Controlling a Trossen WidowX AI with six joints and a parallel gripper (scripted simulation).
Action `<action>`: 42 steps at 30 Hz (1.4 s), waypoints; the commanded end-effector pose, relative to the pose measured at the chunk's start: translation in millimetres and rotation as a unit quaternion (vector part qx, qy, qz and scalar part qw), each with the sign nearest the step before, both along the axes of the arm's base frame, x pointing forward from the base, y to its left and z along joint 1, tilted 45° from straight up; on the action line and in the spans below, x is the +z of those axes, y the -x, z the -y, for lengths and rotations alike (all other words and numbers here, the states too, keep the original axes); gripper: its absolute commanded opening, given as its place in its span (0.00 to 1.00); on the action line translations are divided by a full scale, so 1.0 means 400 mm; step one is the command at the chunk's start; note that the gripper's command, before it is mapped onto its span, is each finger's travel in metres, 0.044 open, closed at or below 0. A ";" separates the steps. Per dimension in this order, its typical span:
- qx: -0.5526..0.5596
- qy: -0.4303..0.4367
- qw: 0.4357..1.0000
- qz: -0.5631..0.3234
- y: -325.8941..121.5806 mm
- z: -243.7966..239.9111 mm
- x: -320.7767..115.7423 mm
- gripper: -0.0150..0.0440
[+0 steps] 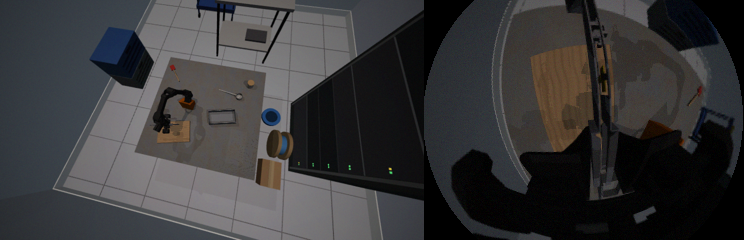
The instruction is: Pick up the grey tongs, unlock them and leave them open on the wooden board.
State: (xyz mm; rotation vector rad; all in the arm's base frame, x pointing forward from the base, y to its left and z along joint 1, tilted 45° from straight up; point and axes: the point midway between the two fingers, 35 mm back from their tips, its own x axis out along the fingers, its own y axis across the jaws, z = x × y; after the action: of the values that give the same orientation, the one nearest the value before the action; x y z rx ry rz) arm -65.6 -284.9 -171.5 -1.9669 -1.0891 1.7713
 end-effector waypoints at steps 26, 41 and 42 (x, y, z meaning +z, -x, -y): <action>0.000 0.003 1.000 0.003 0.005 -0.046 -0.072 0.00; 0.000 0.003 1.000 0.003 0.008 -0.087 -0.118 0.00; 0.001 0.003 1.000 0.003 0.008 -0.090 -0.121 0.00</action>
State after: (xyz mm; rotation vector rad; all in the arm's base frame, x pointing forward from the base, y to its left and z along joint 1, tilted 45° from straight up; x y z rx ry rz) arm -67.7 -251.0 -217.1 -1.9777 -1.0852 1.7632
